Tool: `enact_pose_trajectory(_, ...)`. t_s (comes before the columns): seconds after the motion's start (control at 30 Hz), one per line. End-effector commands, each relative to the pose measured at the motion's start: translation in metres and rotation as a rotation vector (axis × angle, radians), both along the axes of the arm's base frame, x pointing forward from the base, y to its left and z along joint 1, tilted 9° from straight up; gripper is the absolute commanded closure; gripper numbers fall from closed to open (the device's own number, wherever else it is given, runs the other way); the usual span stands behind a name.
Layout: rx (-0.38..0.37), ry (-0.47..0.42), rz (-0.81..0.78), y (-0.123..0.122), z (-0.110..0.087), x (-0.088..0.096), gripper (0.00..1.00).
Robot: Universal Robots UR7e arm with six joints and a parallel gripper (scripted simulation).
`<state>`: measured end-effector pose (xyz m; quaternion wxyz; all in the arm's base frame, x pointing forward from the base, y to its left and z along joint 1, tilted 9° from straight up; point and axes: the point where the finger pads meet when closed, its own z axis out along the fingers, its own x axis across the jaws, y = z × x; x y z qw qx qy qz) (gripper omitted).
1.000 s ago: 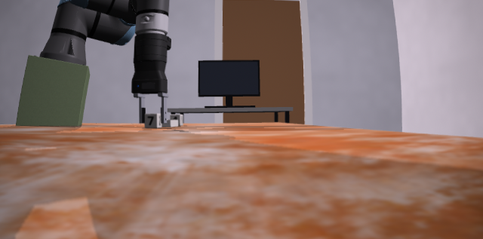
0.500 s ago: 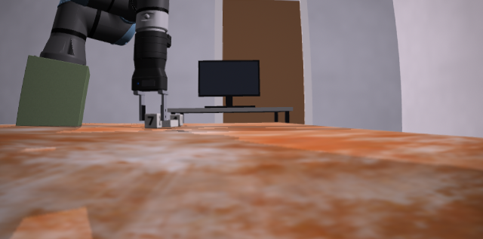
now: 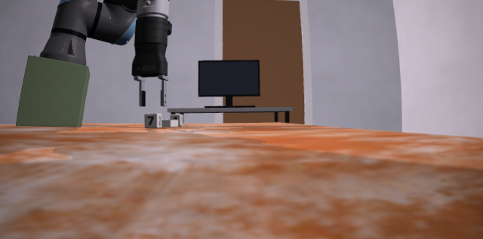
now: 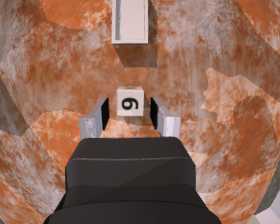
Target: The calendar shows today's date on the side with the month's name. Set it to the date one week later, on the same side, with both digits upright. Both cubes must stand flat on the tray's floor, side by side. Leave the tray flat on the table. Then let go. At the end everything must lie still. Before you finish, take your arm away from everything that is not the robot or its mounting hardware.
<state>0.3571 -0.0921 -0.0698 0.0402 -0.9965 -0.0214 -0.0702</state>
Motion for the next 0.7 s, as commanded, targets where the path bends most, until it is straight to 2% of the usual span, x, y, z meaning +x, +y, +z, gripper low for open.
enact_pose_trajectory(0.0,-0.001,-0.001,0.000,-0.002,0.018,-0.002,0.10)
enact_pose_trajectory(0.4,-0.001,-0.001,0.000,-0.004,0.044,-0.006,0.10)
enact_pose_trajectory(0.67,-0.001,-0.001,0.000,-0.004,0.052,-0.007,0.10)
